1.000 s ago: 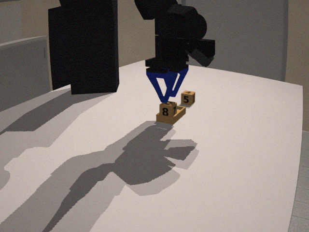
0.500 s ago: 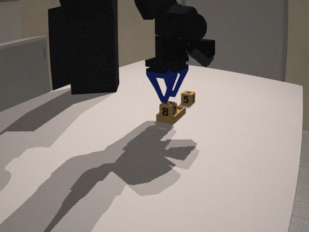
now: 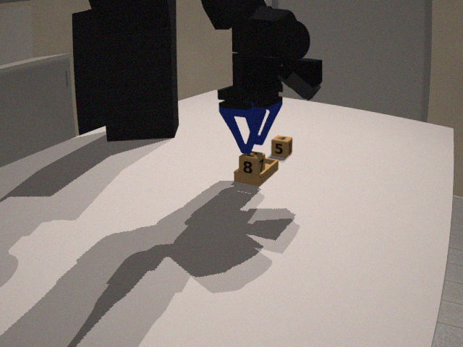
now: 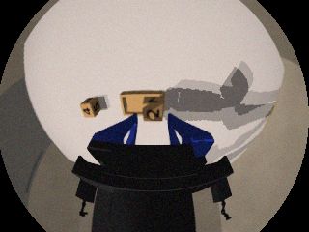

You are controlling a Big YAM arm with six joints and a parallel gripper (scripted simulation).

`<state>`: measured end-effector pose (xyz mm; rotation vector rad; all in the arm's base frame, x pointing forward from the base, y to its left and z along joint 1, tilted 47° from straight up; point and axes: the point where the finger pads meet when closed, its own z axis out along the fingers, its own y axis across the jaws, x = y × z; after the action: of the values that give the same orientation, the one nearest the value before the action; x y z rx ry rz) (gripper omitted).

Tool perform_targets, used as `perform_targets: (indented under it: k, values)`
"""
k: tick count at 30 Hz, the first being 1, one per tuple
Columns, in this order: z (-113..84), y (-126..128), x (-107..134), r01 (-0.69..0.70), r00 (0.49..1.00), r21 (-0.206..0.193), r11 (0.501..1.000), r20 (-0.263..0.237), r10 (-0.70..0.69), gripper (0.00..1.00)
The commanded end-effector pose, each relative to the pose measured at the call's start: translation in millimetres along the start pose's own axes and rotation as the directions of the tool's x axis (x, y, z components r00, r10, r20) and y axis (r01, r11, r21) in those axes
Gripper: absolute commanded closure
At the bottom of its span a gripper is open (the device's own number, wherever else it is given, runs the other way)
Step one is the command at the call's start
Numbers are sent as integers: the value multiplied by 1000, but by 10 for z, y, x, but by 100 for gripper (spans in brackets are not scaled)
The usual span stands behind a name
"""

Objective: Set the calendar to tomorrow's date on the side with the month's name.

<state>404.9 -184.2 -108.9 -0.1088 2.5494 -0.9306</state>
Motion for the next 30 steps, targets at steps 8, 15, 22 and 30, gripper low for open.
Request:
perform_targets:
  k: [8,15,22,30]
  values:
    - [78,-38,0,1,1000,5,1000,2,-1,53]
    - [189,-37,2,1,1000,5,1000,3,-1,53]
    - [290,-38,4,1,1000,5,1000,2,-1,53]
    - [339,-34,14,3,1000,4,1000,-1,-3,53]
